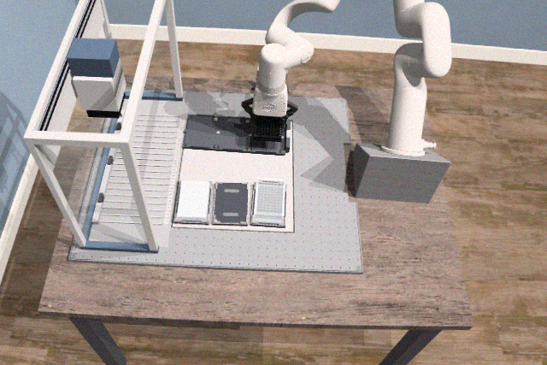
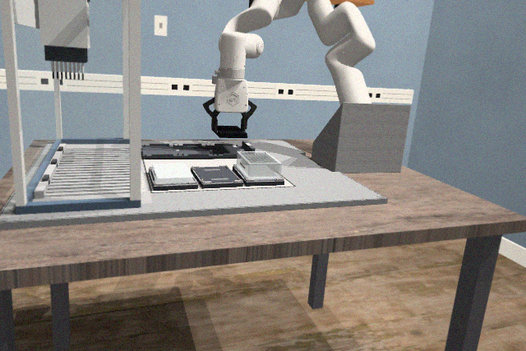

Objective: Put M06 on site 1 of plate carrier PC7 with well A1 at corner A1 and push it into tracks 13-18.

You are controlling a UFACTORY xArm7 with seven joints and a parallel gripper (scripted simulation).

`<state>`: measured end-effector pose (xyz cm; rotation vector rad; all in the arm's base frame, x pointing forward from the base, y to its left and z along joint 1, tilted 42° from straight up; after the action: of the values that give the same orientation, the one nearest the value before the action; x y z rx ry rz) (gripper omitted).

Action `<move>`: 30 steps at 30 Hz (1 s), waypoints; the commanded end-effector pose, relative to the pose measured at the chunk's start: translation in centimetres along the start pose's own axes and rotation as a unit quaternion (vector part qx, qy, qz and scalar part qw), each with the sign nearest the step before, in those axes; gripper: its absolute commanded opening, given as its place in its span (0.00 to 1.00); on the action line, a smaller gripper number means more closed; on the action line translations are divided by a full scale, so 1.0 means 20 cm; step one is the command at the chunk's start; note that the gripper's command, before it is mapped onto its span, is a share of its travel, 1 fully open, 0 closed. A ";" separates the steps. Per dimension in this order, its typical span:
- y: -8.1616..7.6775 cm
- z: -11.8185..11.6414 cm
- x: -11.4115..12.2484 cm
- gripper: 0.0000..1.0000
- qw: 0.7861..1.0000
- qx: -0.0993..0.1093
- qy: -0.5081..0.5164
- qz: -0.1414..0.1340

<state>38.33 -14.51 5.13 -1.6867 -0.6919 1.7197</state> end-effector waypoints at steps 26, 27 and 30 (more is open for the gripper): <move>0.19 -0.01 0.00 0.00 1.000 -0.002 0.000 0.000; 0.19 -0.01 0.00 0.00 1.000 -0.002 0.000 0.000; 0.19 -0.01 0.00 0.00 1.000 -0.002 0.000 0.000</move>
<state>38.07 -17.06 2.29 -1.6869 -0.6919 1.7197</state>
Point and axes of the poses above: the point where the finger pads meet when closed, its own y axis out along the fingers, its own z axis across the jaws, x = y × z, the point moved 1 cm from there along -y, back along the fingers, and after that the axes turned 3 degrees about -y, right-handed, at the moved point
